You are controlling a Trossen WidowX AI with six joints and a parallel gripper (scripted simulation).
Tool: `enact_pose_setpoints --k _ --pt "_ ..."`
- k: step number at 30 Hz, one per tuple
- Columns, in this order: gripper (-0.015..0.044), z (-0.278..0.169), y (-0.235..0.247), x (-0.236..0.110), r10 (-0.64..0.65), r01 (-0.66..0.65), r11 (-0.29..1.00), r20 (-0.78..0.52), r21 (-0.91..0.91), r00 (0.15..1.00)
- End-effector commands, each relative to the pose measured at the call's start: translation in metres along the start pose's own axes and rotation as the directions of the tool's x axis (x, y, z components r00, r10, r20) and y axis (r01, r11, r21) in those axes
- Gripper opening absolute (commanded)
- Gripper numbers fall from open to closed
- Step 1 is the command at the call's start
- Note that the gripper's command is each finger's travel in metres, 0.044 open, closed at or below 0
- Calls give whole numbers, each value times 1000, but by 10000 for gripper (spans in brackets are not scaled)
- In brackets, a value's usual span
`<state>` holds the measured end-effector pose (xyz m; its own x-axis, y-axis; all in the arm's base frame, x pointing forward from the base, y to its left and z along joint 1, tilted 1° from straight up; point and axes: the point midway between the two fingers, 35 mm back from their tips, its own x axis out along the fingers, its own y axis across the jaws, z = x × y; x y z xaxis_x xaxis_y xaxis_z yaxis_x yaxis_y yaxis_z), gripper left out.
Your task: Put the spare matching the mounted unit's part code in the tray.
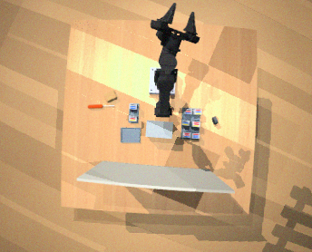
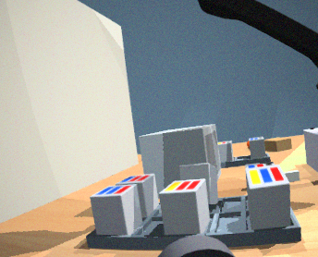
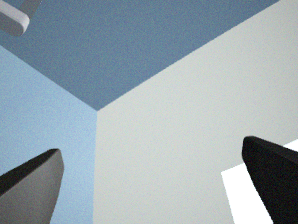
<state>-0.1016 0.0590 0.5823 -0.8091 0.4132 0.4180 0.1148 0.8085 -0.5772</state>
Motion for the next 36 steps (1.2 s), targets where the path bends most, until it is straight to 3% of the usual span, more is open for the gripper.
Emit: enact_pose_setpoints --k 1,8,13,18,26,32,36 --pt "426 0 0 0 0 0 1000 0 0 1000" --pt "440 2 4 4 30 -30 1000 -1 6 1000" --pt "440 12 42 30 253 -251 965 -24 72 967" --pt "440 11 95 46 482 -463 866 -69 190 874" --pt "440 -15 196 35 789 -654 586 -151 478 596" --pt "440 -44 264 -5 920 -583 370 -196 724 340" --pt "440 -65 305 -50 972 -452 234 -194 860 134"
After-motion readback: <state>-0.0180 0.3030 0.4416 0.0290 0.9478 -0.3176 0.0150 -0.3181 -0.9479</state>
